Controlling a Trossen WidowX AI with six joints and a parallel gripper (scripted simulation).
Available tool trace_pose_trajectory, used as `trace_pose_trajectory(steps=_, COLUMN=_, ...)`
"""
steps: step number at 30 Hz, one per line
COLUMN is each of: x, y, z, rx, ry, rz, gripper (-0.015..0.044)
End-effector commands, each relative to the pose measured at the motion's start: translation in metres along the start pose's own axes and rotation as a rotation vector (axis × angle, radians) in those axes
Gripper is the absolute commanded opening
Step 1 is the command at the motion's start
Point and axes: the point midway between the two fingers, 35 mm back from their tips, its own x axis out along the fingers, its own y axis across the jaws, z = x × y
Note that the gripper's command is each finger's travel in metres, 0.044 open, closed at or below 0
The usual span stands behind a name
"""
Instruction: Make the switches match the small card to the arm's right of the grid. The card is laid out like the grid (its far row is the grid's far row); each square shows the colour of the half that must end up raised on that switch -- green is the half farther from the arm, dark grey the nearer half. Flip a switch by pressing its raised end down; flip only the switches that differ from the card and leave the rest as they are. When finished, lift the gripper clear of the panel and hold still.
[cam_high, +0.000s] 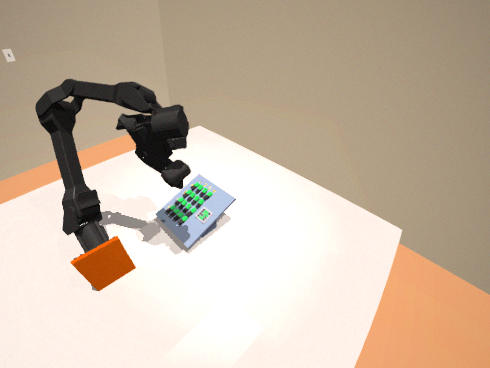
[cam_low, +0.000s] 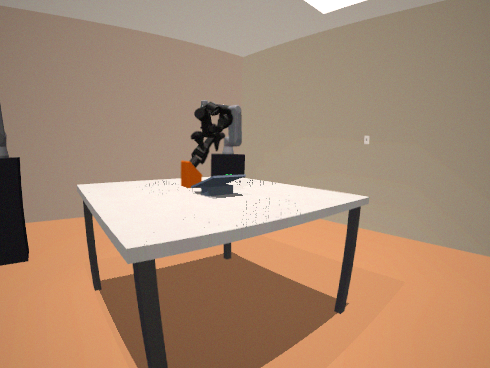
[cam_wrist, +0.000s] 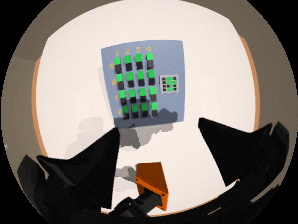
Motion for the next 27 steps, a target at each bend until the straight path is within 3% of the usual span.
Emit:
trace_pose_trajectory(steps=1, x=0.002, y=0.001, z=0.0, rx=0.0, ry=-0.001, rz=-0.002, gripper=0.0374)
trace_pose_trajectory(steps=8, x=0.081, y=0.036, z=0.001, rx=-0.011, ry=-0.036, rz=-0.006, gripper=0.019)
trace_pose_trajectory(steps=15, x=0.088, y=0.041, z=-0.001, rx=-0.012, ry=-0.04, rz=0.0, gripper=0.0006)
trace_pose_trajectory(steps=21, x=0.121, y=0.042, z=0.001, rx=-0.013, ry=-0.016, rz=0.002, gripper=0.0)
trace_pose_trajectory(steps=27, x=0.123, y=0.042, z=0.001, rx=-0.013, ry=-0.015, rz=0.002, gripper=0.0)
